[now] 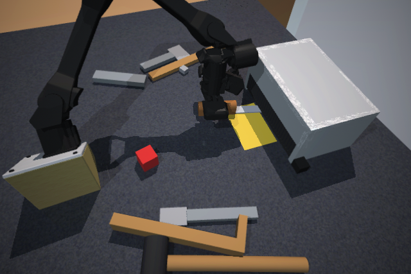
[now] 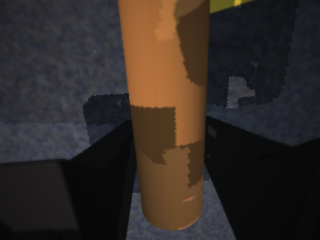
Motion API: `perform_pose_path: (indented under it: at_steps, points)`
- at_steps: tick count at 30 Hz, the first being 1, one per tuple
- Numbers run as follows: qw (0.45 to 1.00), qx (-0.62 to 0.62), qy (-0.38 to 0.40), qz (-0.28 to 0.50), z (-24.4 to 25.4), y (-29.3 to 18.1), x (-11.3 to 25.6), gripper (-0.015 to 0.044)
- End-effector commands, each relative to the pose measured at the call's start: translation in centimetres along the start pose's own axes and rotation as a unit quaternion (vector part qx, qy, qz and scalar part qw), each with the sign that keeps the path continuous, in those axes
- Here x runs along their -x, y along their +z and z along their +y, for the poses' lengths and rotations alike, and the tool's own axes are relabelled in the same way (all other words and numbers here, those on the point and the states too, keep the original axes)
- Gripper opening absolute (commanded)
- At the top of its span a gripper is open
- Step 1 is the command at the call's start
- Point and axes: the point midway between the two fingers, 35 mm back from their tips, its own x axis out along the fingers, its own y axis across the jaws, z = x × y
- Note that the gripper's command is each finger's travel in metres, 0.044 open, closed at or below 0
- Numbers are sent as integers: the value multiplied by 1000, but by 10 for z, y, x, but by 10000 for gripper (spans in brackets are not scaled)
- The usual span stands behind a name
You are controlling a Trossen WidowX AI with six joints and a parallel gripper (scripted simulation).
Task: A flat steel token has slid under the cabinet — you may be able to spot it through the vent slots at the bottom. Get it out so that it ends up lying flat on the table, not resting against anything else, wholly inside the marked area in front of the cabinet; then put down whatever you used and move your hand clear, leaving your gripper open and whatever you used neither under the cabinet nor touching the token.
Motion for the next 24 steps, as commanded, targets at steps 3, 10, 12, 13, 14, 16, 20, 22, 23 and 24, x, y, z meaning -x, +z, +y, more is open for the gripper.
perform_pose_path:
  at_steps: [3, 10, 12, 13, 14, 16, 20, 22, 23, 24]
  points:
    - [1000, -2, -5, 0, -3, -5, -1, 0]
    - [1000, -2, -5, 0, -2, -12, -1, 0]
    - [1000, -2, -5, 0, -2, -14, -1, 0]
    - [1000, -2, -5, 0, -2, -15, -1, 0]
    - [1000, -2, -5, 0, -2, -16, -1, 0]
    - [1000, -2, -5, 0, -2, -18, -1, 0]
    - [1000, -3, -5, 0, -1, -22, -1, 0]
    - [1000, -3, -5, 0, -1, -24, -1, 0]
    - [1000, -3, -5, 0, -1, -25, -1, 0]
    - [1000, -3, -5, 0, -1, -26, -1, 0]
